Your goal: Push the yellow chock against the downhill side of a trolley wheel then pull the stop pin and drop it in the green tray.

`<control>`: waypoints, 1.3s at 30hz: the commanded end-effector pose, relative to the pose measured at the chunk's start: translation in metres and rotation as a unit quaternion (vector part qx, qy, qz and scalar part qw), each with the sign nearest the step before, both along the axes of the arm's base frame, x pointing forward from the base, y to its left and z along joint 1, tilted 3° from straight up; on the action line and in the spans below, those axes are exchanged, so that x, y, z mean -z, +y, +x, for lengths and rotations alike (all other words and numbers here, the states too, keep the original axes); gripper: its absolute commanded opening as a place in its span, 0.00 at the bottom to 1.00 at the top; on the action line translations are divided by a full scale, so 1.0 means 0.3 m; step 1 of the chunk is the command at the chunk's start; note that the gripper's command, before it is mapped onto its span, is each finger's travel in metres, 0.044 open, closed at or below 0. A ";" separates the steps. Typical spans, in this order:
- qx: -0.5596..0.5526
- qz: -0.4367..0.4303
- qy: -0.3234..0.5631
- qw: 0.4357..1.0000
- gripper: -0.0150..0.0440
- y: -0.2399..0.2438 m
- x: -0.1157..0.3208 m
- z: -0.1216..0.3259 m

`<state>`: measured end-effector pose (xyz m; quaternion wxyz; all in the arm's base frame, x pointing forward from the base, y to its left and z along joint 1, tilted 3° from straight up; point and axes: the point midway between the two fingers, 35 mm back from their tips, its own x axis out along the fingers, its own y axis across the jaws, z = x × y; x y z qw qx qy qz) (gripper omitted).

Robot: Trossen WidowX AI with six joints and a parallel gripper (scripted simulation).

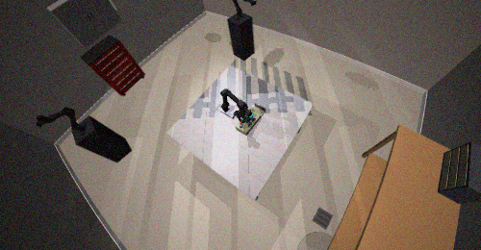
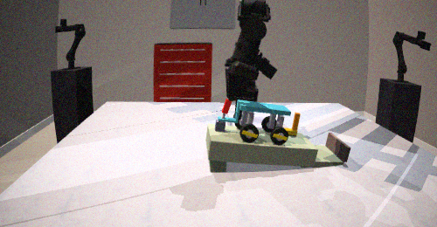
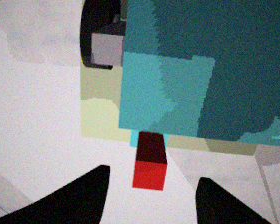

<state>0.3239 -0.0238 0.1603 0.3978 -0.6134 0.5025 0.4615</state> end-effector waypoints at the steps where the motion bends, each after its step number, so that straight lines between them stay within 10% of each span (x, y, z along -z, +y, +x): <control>1: -0.003 -0.002 0.004 1.000 0.58 -0.003 0.013 -0.005; 39: -0.003 -0.003 0.004 1.000 0.58 -0.037 0.141 0.003</control>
